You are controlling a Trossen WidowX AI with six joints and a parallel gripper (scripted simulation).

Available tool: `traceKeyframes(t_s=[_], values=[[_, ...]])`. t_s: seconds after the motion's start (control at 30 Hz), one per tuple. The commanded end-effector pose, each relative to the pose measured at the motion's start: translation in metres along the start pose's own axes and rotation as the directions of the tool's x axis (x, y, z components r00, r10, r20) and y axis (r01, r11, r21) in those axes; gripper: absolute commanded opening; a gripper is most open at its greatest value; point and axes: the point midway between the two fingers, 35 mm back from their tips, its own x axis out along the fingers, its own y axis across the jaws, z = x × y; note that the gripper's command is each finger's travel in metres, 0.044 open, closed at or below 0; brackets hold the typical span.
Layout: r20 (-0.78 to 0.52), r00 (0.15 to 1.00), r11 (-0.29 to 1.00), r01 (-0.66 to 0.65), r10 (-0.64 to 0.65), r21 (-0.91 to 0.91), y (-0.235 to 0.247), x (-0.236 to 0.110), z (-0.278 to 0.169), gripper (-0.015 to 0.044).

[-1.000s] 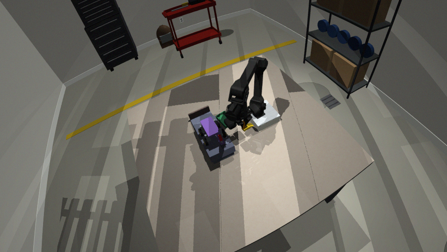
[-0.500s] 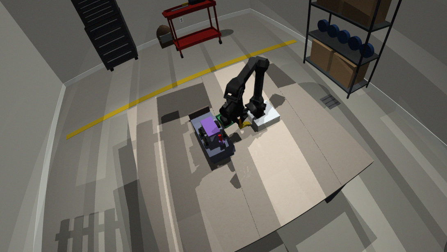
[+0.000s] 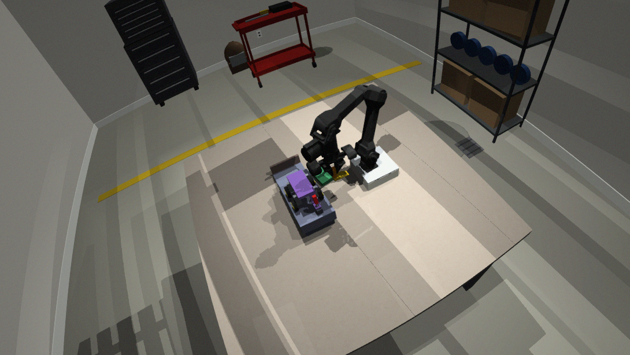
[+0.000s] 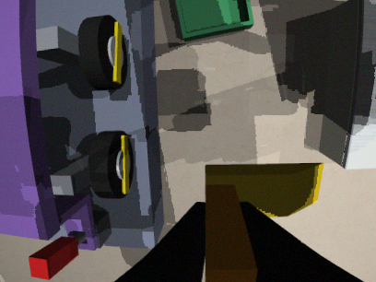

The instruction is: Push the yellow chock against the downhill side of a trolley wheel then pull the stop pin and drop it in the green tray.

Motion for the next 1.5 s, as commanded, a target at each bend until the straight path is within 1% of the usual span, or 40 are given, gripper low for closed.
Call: traceKeyframes(t_s=[0.0, 0.97, 1.47], values=[[0.004, 1.0, 1.0, -0.003, 0.003, -0.003, 0.003, 0.001, 0.011, 0.0], [0.014, 1.0, 1.0, -0.005, 0.005, -0.003, 0.027, 0.008, 0.104, 0.0], [0.019, 1.0, 1.0, -0.006, 0.006, -0.003, 0.042, 0.011, 0.166, 0.0]])
